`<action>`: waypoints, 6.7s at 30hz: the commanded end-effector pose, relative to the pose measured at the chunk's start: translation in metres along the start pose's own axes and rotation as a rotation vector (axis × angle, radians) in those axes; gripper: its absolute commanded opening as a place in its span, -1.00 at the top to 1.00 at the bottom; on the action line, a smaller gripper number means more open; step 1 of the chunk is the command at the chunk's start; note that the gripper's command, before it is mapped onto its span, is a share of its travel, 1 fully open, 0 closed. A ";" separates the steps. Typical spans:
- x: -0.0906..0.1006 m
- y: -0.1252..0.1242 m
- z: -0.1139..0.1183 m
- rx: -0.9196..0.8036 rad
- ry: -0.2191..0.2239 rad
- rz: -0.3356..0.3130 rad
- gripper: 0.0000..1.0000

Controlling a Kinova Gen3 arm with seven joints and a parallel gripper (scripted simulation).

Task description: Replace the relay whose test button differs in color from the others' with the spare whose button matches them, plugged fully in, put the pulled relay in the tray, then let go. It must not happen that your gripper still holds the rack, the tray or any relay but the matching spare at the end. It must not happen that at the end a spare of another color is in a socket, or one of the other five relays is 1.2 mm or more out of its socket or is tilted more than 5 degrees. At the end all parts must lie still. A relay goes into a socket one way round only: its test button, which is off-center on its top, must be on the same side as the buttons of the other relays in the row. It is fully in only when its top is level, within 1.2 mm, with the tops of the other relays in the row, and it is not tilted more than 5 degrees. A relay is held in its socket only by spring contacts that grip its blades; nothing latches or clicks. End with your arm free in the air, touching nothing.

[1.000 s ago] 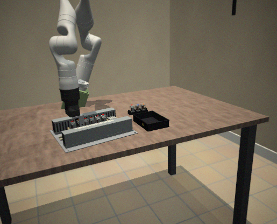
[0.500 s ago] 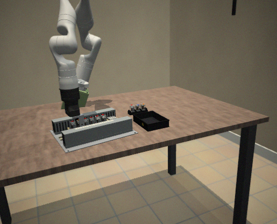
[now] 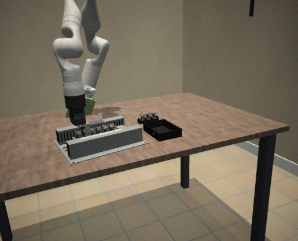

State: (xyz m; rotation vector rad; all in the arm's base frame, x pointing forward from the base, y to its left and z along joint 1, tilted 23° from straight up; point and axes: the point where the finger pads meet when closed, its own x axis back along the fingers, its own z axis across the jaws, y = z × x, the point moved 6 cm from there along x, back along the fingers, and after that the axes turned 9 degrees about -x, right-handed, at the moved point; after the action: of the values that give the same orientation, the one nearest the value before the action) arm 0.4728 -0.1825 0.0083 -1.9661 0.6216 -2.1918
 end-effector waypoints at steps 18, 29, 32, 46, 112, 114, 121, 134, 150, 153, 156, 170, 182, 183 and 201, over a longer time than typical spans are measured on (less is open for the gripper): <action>0.003 0.002 -0.003 0.000 -0.004 -0.002 -1.00; 0.001 0.000 0.000 -0.001 0.001 -0.001 1.00; 0.001 0.000 0.000 -0.001 0.001 -0.001 1.00; 0.001 0.000 0.000 -0.001 0.001 -0.001 1.00; 0.006 0.000 0.000 0.000 -0.003 -0.001 1.00; 0.007 0.000 0.000 0.000 -0.003 -0.002 1.00; 0.004 0.000 0.000 0.000 -0.002 0.000 1.00; 0.009 0.000 0.000 0.000 -0.004 -0.002 1.00; 0.009 0.000 0.000 0.001 -0.004 -0.002 1.00; 0.010 0.000 0.000 0.001 -0.004 -0.002 1.00; 0.005 0.000 0.000 0.001 -0.002 -0.001 1.00; 0.010 0.000 0.000 0.001 -0.004 -0.002 1.00; 0.009 0.000 0.000 0.001 -0.003 -0.002 1.00; 0.009 0.000 0.000 0.001 -0.004 -0.002 1.00; 0.010 0.000 0.000 0.001 -0.004 -0.002 1.00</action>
State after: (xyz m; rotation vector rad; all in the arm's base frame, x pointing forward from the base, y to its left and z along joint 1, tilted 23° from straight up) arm 0.4716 -0.1831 0.0120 -1.9692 0.6197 -2.1871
